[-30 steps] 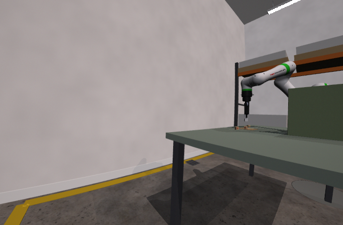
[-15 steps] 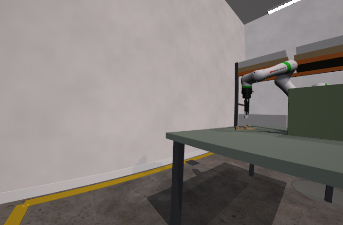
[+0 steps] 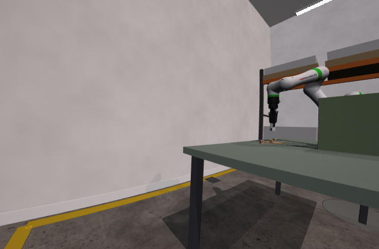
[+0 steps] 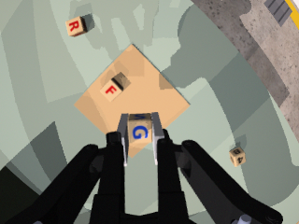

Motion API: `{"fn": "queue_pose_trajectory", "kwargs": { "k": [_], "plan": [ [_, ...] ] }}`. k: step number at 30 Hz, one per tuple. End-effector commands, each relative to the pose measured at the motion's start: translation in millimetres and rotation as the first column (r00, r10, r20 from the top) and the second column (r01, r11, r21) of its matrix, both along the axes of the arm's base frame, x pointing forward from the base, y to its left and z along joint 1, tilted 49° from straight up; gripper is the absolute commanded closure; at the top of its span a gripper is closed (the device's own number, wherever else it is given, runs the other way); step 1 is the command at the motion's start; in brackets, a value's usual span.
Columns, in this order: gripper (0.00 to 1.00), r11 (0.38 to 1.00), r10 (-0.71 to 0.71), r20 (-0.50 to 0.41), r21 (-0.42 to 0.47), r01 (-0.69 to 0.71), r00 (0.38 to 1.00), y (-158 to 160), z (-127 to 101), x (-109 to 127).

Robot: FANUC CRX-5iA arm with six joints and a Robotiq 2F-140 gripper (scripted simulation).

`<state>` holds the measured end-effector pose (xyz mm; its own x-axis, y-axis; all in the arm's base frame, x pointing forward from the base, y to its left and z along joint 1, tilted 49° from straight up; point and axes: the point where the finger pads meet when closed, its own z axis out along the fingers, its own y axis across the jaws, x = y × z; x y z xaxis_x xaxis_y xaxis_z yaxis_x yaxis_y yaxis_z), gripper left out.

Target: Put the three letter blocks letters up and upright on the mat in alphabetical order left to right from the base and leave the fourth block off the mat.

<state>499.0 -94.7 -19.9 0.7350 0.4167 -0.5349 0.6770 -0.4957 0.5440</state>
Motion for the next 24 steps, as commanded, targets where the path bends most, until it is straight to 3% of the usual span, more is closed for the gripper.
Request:
{"fn": "queue_pose_trajectory", "kwargs": {
  "k": [1, 11, 13, 14, 24],
  "plan": [
    [0.87, 0.996, 0.087, -0.108, 0.015, -0.086, 0.99, 1, -1, -2],
    [0.87, 0.969, 0.245, -0.288, 0.056, -0.239, 0.926, 3, -3, -7],
    [0.87, 0.969, 0.245, -0.288, 0.056, -0.239, 0.926, 3, -3, -7],
    [0.87, 0.957, 0.289, -0.337, 0.073, -0.281, 0.896, 4, -4, -8],
    [0.87, 0.902, 0.423, -0.486, 0.146, -0.407, 0.765, 6, -6, -12]
  ]
}}
